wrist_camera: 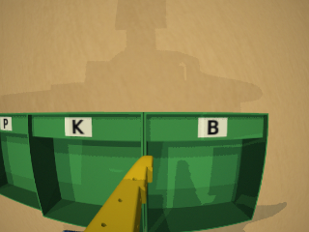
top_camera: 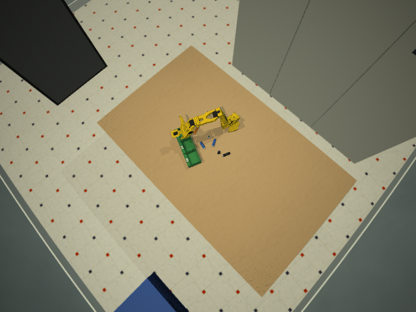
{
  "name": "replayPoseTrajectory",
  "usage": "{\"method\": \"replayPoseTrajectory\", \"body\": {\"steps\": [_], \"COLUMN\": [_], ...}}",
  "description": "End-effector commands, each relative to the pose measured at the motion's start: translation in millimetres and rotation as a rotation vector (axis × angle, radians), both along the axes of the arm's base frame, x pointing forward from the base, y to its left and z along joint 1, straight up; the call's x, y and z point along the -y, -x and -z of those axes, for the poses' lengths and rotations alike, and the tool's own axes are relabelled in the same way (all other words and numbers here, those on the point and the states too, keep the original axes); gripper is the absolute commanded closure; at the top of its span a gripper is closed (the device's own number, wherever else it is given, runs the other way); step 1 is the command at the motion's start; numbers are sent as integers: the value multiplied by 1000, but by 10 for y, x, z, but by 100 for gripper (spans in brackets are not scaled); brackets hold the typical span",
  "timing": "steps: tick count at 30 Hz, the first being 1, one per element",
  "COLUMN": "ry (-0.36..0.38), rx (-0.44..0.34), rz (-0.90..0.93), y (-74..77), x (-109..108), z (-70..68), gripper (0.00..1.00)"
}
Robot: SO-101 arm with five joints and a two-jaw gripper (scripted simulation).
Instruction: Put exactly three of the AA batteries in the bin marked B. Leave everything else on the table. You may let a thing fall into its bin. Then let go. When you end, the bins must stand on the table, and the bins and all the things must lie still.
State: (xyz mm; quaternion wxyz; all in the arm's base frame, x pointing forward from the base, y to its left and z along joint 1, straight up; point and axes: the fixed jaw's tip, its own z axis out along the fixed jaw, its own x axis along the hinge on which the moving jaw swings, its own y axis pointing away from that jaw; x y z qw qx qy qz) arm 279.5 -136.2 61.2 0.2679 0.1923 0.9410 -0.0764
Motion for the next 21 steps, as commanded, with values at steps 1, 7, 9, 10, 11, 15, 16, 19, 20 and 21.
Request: {"method": "replayPoseTrajectory", "body": {"steps": [1, 7, 9, 10, 11, 15, 16, 19, 20, 21], "ry": [-29, -87, -95, -97, -99, -99, -99, -99, -99, -99], "rx": [25, -6, -11, -13, -14, -14, -14, -14, -14, -14], "rz": [2, 5, 6, 6, 6, 6, 6, 6, 6, 6], "y": [-142, -209, -217, -219, -221, -221, -221, -221, -221, -221], "x": [-120, -323, -353, -362, -367, -369, -369, -369, -369, -369], "z": [-170, -175, -176, -176, -176, -176, -176, -176, -176, -176], "gripper": [0, 0, 0, 0, 0, 0, 0, 0, 0, 0]}}
